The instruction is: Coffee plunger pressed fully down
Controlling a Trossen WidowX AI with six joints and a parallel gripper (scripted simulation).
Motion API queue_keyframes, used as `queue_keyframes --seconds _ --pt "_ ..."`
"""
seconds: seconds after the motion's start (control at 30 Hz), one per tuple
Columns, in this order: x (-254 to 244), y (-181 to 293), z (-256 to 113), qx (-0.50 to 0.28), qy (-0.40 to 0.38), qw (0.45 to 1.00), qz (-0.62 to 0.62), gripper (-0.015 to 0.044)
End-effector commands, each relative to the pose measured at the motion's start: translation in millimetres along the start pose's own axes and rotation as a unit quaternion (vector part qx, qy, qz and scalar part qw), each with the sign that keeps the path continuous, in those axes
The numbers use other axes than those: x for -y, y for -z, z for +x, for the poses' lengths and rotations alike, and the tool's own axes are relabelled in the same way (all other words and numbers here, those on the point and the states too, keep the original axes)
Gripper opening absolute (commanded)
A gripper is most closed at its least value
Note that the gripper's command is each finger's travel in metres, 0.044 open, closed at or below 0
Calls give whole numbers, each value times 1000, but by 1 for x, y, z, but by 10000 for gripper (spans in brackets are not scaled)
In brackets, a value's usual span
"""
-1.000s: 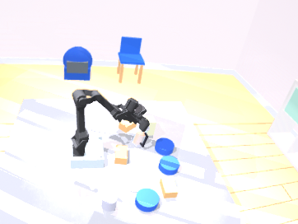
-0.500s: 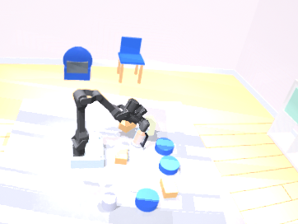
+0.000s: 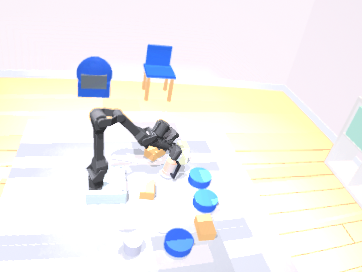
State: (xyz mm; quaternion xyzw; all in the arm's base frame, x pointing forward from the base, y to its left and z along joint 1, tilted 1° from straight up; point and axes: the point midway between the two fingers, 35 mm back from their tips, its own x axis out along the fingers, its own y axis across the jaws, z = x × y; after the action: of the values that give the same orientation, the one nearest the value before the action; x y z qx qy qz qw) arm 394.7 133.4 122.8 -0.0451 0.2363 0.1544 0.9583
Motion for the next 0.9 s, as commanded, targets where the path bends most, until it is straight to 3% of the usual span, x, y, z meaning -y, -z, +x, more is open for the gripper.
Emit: queue_keyframes --seconds 0.0,0.5,0.87 --pt "0 5 2 -10 -1 1000 -1 119" --pt "0 0 1 -1 0 1000 0 119" --pt "0 0 1 -1 0 1000 0 407"
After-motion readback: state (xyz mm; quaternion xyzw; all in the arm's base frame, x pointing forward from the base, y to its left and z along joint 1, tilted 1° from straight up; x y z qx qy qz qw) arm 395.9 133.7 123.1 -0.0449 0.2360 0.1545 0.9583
